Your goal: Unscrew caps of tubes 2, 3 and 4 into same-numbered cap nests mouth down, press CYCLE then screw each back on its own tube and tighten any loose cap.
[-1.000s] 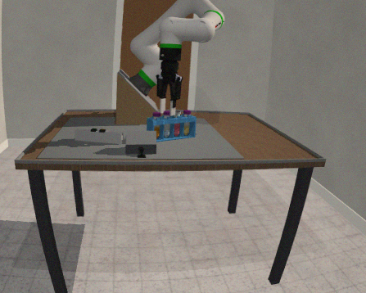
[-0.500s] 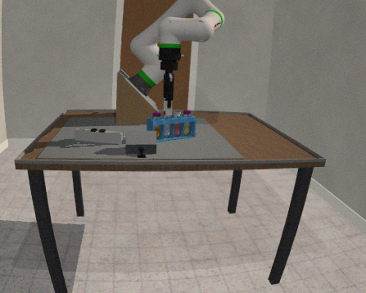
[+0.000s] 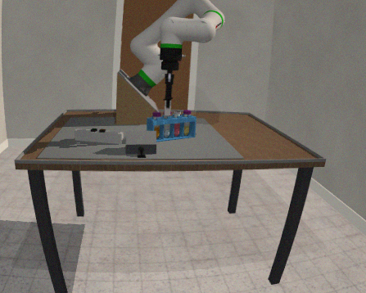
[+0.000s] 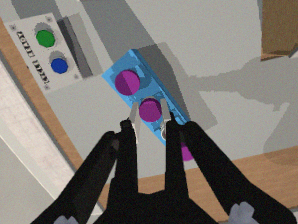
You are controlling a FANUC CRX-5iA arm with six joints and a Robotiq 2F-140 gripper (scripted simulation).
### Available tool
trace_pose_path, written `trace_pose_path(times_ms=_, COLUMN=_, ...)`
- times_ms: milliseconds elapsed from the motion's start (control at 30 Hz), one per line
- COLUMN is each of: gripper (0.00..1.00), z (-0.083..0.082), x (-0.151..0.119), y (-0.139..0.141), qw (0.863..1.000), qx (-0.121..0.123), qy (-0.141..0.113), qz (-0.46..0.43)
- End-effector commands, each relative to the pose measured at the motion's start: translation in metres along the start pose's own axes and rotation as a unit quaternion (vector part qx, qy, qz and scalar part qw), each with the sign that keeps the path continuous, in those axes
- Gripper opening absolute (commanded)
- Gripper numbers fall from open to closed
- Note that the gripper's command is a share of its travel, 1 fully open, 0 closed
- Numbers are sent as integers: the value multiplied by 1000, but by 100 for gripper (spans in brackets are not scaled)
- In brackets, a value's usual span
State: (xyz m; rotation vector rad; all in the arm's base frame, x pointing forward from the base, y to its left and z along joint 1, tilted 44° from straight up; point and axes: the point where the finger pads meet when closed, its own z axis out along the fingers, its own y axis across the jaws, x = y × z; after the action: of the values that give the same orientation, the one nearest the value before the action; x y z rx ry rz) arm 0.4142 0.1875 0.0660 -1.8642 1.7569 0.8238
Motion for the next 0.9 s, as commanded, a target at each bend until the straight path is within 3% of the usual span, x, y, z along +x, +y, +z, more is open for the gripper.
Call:
trace_pose_path(times_ms=0, gripper=0, z=0, x=0, y=0, qw=1000, qx=0, qy=0, qz=0)
trace_pose_path(times_ms=133, gripper=0, z=0, x=0, y=0, qw=1000, qx=0, qy=0, qz=0)
trace_pose_path(times_ms=267, gripper=0, z=0, x=0, y=0, qw=995, qx=0, qy=0, qz=-100)
trace_pose_path(times_ms=433, gripper=0, z=0, x=0, y=0, qw=975, qx=0, qy=0, qz=-223)
trace_pose_path(times_ms=500, gripper=0, z=0, x=0, y=0, qw=975, qx=0, qy=0, qz=-223)
trace_pose_path(times_ms=667, gripper=0, z=0, x=0, y=0, qw=939, qx=0, qy=0, qz=-343)
trace_pose_path(times_ms=867, gripper=0, z=0, x=0, y=0, qw=878, qx=0, qy=0, qz=-479)
